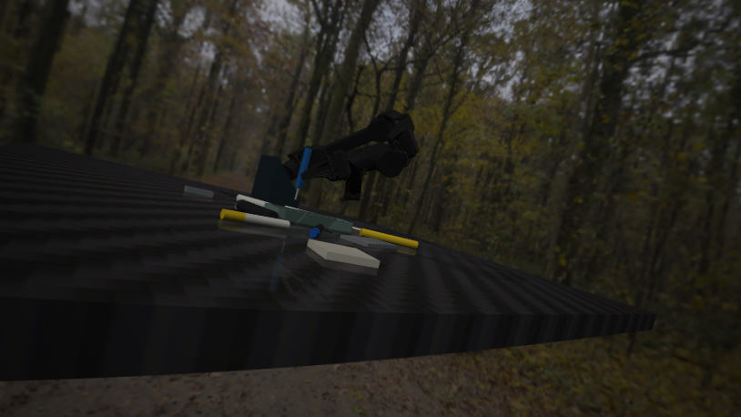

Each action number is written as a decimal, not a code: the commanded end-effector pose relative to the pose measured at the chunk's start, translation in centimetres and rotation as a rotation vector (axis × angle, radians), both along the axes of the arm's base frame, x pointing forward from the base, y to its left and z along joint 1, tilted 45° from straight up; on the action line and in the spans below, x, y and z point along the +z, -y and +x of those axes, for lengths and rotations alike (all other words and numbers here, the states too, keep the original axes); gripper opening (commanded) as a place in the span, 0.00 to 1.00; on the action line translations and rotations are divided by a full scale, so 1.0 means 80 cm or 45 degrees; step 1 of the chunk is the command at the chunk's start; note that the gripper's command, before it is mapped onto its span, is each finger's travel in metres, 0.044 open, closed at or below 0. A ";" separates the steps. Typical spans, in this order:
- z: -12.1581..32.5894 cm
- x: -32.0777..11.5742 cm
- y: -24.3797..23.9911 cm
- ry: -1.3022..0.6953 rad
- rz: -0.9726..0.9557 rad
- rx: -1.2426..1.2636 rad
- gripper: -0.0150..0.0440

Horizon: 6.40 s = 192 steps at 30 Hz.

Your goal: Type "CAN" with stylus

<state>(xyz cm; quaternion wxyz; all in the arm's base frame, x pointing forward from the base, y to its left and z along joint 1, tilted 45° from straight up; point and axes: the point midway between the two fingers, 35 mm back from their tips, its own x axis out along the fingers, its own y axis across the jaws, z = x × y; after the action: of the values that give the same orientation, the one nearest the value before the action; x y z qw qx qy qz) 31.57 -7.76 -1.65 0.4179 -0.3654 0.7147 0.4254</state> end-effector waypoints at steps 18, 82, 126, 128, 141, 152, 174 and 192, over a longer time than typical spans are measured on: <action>0.019 0.095 -0.086 0.010 0.000 0.005 0.25; 0.020 0.062 -0.119 0.010 0.002 0.005 0.39; 0.013 0.087 -0.088 0.011 0.004 -0.001 0.25; 0.010 0.084 -0.083 0.010 0.003 0.000 0.25; -0.005 0.062 -0.067 0.009 -0.001 0.005 0.25; -0.005 0.049 -0.080 0.008 0.000 0.005 0.30; -0.004 0.041 -0.088 0.009 0.000 0.005 0.39; -0.004 0.036 -0.092 0.009 0.000 0.005 0.39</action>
<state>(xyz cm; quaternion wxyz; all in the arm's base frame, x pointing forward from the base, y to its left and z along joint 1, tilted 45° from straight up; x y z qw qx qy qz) 31.27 -0.54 1.37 0.4175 -0.3702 0.7123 0.4257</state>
